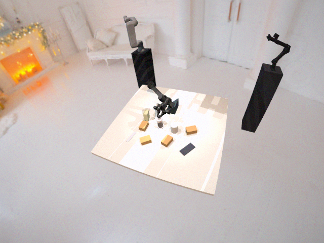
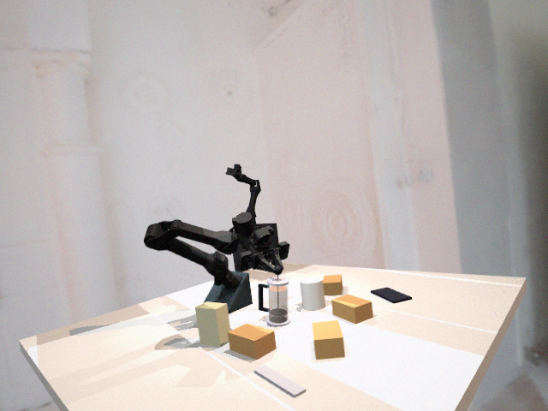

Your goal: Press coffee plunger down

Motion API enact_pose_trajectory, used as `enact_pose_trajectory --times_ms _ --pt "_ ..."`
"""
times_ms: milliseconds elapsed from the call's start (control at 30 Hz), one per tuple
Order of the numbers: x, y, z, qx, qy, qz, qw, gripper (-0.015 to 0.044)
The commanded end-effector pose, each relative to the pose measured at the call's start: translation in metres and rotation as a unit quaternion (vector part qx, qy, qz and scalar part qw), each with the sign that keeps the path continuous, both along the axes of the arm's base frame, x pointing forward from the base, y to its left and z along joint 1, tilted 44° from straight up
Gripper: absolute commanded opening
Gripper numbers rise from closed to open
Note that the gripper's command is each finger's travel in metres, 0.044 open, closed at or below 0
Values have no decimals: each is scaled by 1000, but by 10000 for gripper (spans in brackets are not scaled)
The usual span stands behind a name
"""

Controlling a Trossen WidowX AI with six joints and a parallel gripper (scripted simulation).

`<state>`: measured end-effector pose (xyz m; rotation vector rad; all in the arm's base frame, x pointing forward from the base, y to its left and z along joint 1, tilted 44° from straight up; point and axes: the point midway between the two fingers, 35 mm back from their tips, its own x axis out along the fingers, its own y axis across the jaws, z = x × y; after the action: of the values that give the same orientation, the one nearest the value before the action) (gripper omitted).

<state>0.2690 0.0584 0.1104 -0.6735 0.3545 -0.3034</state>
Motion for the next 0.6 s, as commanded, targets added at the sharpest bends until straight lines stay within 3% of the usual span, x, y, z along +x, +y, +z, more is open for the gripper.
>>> enact_pose_trajectory --times_ms 0,567 --pt "0 -5 -5 -14 10 -8 1000 116" --pt "2 -3 -6 -14 10 -8 1000 116"
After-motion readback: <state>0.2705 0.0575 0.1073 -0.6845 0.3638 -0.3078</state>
